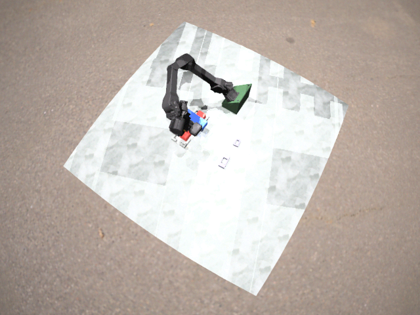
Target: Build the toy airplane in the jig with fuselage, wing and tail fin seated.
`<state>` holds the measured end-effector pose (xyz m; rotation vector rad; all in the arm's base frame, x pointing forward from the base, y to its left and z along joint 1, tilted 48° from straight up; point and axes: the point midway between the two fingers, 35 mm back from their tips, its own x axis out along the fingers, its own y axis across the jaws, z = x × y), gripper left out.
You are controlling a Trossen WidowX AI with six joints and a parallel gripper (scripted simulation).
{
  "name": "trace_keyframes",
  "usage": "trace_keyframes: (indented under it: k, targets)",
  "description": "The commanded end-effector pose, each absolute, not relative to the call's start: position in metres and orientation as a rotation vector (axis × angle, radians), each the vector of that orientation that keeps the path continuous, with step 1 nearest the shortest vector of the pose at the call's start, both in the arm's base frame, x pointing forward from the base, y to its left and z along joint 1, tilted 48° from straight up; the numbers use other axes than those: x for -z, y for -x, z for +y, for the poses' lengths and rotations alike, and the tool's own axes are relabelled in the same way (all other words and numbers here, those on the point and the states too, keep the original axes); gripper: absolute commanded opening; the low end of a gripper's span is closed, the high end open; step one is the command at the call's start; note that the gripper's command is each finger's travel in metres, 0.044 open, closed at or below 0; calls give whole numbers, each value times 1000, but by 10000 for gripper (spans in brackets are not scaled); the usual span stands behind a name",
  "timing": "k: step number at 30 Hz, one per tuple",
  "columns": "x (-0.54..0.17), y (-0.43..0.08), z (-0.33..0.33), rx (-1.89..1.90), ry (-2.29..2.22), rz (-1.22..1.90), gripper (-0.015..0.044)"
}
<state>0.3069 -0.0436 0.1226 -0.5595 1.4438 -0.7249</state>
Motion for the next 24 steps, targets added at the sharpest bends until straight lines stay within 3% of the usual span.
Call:
trace_keyframes:
  k: [1,24]
  targets:
    - [-124,-308,-45,725,566,1439,65]
    - [-104,-308,-66,725,566,1439,65]
